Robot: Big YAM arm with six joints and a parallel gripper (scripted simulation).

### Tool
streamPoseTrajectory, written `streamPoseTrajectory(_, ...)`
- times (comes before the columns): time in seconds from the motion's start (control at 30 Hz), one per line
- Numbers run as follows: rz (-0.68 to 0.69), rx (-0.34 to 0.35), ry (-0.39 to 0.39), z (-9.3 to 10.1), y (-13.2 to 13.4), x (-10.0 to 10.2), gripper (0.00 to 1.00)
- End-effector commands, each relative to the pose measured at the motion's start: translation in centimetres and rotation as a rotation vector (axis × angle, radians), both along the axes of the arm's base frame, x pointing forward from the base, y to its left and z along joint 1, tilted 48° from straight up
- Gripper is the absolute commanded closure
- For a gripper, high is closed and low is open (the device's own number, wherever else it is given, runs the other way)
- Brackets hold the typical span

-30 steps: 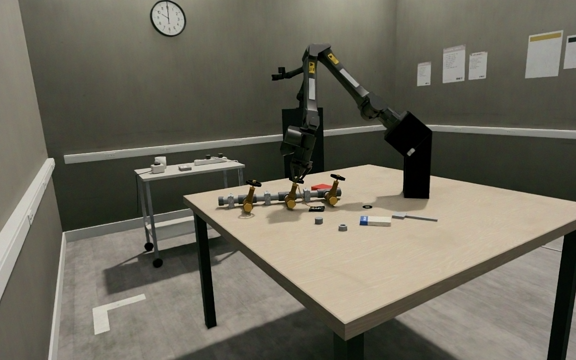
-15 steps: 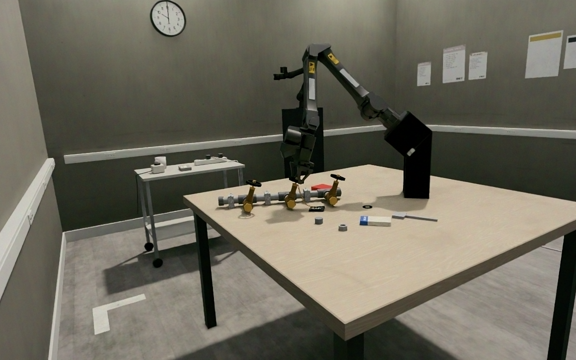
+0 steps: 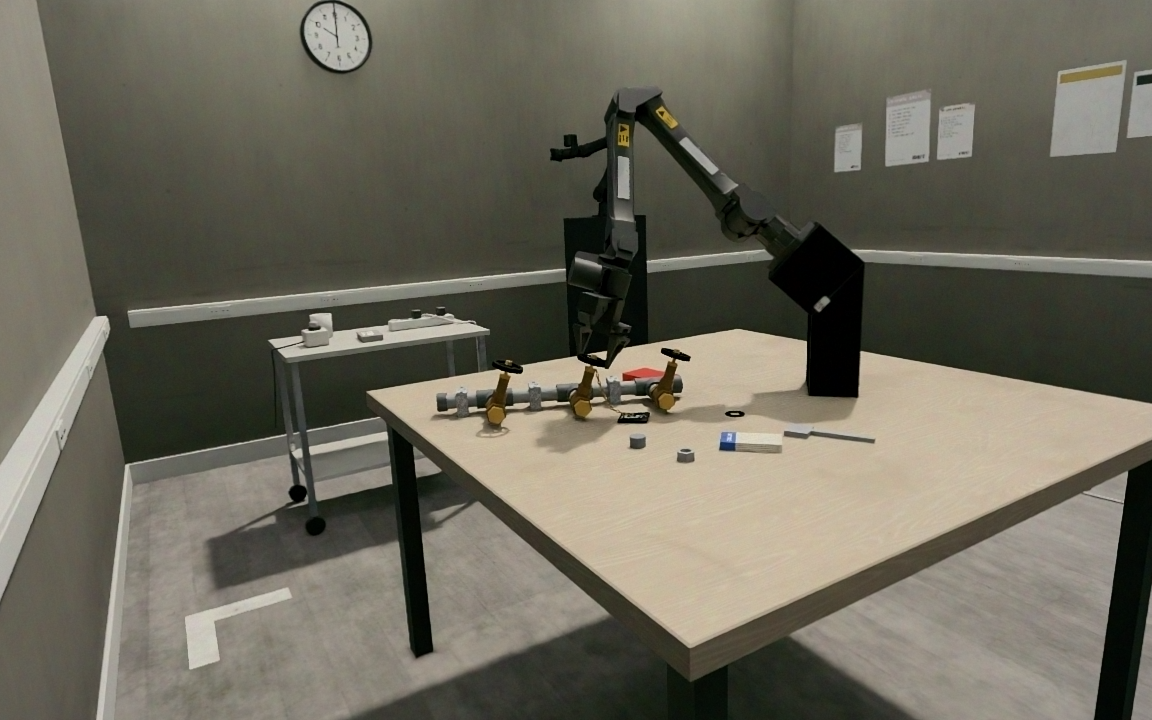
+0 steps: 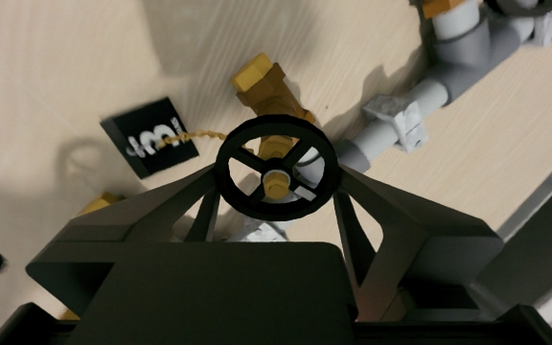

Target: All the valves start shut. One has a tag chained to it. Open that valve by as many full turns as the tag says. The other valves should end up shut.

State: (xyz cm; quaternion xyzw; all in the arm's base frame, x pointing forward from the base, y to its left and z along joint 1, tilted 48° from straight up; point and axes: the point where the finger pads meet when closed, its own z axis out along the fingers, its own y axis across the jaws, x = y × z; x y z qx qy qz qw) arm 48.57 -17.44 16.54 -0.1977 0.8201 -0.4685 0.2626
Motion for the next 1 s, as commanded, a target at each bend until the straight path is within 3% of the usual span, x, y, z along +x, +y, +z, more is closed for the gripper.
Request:
streamPoseTrajectory(0.0, 0.158, -0.221, 0.215, 0.11, -0.08, 0.3, 1.0)
streamPoseTrajectory(0.23, 0.3, -0.433, 0.44, 0.11, -0.08, 0.29, 1.0)
streamPoseTrajectory(0.3, 0.3, -0.433, 0.44, 0.11, -0.08, 0.29, 1.0)
streamPoseTrajectory(0.33, 0.354, -0.511, 0.521, 0.1, -0.08, 0.29, 1.0)
streamPoseTrajectory(0.37, 0.373, -0.539, 0.551, 0.1, -0.08, 0.29, 1.0)
streamPoseTrajectory(0.6, 0.409, -0.592, 0.608, 0.05, -0.08, 0.3, 1.0)
streamPoseTrajectory(0.97, 0.418, -0.596, 0.621, -0.09, 0.03, 0.25, 1.0)
